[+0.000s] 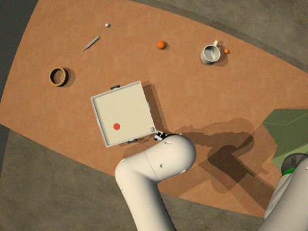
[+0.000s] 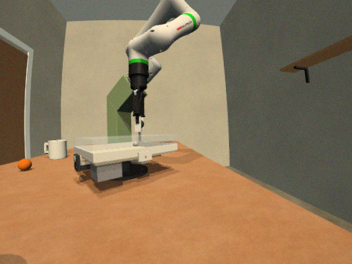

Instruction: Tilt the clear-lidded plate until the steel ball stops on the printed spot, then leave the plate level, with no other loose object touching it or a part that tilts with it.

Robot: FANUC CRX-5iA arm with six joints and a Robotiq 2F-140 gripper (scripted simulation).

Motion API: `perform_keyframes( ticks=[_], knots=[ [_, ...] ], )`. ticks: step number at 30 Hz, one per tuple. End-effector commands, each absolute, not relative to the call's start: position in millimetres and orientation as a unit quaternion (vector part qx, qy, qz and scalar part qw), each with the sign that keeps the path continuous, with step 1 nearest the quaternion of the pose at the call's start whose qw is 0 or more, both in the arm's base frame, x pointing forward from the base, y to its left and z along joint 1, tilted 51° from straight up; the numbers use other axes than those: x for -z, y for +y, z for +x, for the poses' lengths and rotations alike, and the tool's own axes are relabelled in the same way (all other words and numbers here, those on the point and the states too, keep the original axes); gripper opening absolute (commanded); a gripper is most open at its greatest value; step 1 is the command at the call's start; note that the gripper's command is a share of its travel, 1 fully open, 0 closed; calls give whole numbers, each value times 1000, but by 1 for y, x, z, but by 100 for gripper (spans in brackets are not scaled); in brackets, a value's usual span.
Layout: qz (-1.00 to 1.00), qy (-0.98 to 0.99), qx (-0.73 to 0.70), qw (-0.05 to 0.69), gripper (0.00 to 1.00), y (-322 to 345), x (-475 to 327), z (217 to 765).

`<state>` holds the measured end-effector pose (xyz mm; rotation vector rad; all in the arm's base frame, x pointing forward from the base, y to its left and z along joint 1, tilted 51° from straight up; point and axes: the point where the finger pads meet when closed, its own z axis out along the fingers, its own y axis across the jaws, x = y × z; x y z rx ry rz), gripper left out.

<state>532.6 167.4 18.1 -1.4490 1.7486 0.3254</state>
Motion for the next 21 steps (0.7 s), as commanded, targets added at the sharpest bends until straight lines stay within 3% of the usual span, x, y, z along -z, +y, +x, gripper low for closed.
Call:
perform_keyframes(
  ticks=[1, 9, 10, 21],
  knots=[
    [-576, 695, -129, 411, 42, 167, -18, 533],
    [-576, 695, -129, 411, 42, 167, -18, 533],
    [-576, 695, -129, 411, 10, 167, -18, 533],
    [-576, 695, -129, 411, 10, 167, -18, 533]
  ],
)
